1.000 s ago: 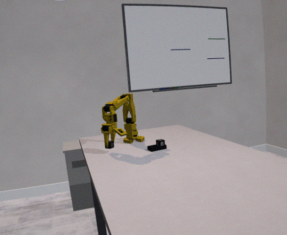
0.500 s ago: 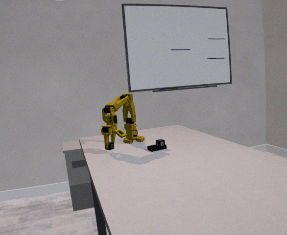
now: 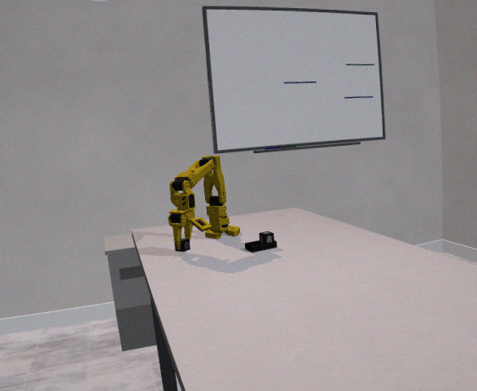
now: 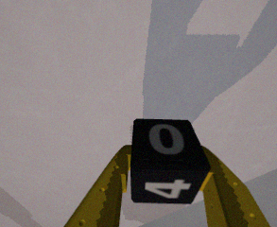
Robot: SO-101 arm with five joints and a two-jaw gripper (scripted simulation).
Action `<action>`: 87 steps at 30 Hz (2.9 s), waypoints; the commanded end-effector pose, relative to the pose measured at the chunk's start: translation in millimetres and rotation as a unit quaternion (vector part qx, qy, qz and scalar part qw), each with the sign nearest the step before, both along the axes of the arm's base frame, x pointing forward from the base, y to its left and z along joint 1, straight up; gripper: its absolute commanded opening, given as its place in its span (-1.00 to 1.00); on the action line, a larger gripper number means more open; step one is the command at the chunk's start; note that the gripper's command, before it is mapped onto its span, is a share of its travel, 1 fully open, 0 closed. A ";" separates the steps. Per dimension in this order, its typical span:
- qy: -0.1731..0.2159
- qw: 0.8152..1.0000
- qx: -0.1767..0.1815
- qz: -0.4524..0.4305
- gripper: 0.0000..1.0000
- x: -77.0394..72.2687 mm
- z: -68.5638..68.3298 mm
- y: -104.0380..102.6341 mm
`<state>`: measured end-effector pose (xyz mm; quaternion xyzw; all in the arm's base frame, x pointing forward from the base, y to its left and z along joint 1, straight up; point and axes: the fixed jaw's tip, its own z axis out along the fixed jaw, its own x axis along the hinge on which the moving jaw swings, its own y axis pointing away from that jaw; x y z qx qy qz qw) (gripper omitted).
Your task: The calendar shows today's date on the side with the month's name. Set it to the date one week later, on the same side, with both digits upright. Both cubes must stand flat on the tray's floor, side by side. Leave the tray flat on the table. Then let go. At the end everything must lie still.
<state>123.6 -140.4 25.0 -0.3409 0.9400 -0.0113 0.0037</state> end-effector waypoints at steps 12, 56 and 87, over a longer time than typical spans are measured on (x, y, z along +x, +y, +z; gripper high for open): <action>-0.008 1.000 -0.008 0.001 -1.00 1.1 -2.4 -2.9; -0.008 1.000 -0.008 0.001 -0.65 1.1 -5.7 -3.0; -0.008 1.000 -0.008 0.001 -0.29 1.1 -5.7 -3.0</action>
